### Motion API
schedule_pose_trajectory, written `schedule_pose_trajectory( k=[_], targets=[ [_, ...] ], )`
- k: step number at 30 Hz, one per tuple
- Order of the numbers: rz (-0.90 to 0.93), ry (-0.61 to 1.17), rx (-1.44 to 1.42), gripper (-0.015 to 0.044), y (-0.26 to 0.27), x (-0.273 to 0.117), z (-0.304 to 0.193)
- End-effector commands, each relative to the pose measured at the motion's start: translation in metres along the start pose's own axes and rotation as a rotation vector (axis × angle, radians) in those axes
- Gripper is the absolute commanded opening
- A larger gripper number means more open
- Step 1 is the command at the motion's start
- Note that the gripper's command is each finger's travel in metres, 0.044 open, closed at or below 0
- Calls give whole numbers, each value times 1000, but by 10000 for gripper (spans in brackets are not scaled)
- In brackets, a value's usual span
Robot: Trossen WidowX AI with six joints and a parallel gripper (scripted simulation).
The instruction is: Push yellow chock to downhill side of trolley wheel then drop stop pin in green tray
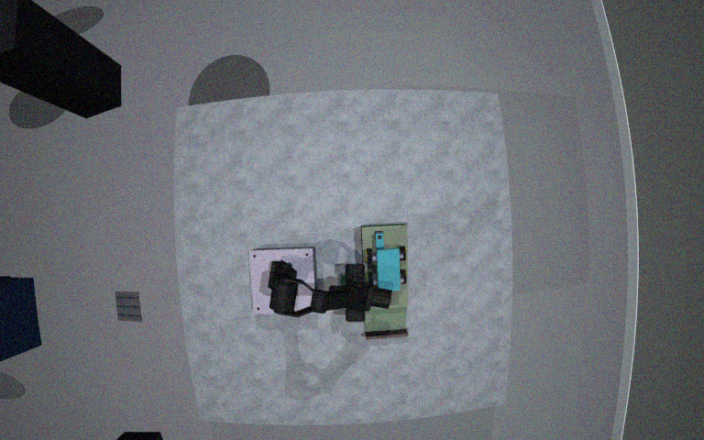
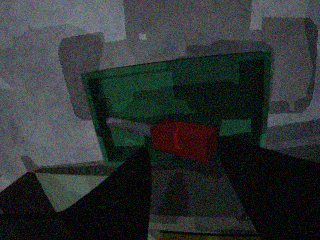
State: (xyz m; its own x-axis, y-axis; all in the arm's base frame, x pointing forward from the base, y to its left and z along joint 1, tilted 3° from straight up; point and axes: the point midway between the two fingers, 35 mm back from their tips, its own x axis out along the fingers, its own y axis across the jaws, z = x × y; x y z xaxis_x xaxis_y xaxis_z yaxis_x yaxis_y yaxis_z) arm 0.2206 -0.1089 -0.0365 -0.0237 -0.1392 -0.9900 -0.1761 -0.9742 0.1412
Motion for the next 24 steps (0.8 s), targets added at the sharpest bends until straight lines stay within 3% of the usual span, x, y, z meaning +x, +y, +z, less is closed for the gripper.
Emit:
schedule_pose_trajectory(
  k=[1,13,19,24],
  targets=[
    [3,-8,5,190,-2,3,2],
    [2,-8,5,190,-5,5,2],
    [0,1,0,340,-4,2,-1],
    [0,1,0,340,-4,2,-1]
  ],
)
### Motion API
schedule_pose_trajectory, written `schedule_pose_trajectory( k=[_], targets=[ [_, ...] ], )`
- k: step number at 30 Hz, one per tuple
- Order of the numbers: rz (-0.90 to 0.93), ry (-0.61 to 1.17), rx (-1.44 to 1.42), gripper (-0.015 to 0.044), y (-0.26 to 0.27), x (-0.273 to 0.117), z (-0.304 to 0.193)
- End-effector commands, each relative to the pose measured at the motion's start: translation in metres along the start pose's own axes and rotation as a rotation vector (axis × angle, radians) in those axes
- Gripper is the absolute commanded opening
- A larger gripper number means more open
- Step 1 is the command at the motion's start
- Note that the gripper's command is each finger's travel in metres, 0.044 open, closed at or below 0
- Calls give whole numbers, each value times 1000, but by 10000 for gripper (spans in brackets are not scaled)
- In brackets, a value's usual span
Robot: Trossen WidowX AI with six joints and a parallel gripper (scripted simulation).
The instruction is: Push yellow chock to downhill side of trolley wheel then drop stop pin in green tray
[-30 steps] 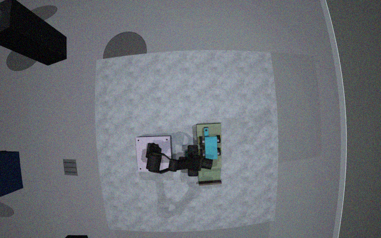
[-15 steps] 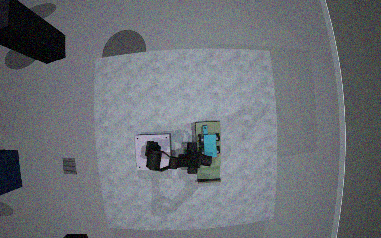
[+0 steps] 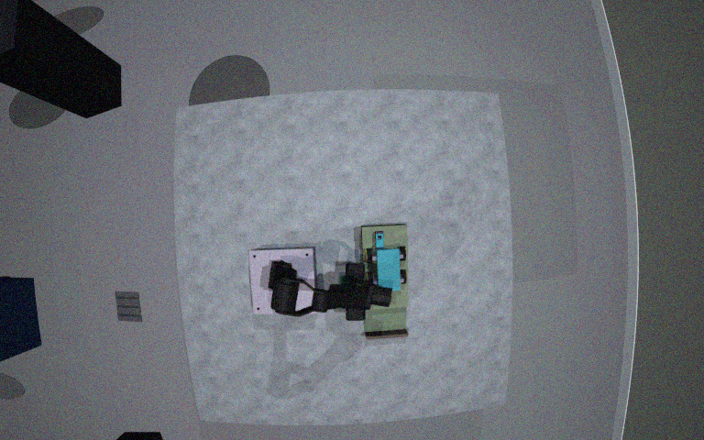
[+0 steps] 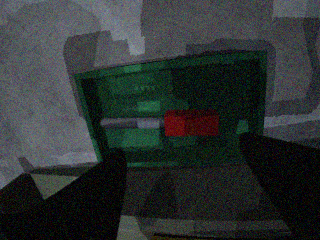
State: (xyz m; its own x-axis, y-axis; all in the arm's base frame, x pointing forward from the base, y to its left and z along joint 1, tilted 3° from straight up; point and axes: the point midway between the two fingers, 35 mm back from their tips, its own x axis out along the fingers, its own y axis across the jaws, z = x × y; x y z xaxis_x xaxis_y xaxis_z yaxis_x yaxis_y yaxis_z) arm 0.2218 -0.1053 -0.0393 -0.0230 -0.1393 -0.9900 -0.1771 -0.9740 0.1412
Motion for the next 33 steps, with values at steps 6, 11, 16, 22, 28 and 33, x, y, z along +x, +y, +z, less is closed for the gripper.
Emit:
schedule_pose_trajectory(
  k=[6,11,16,22,28,33],
  targets=[
    [1,-5,2,440,1,-12,2],
    [2,-8,3,440,2,-22,5],
    [2,-9,4,440,3,-37,9],
    [2,-9,4,440,5,-53,12],
    [2,-9,4,440,8,-69,11],
    [3,-8,4,440,10,-76,9]
  ],
)
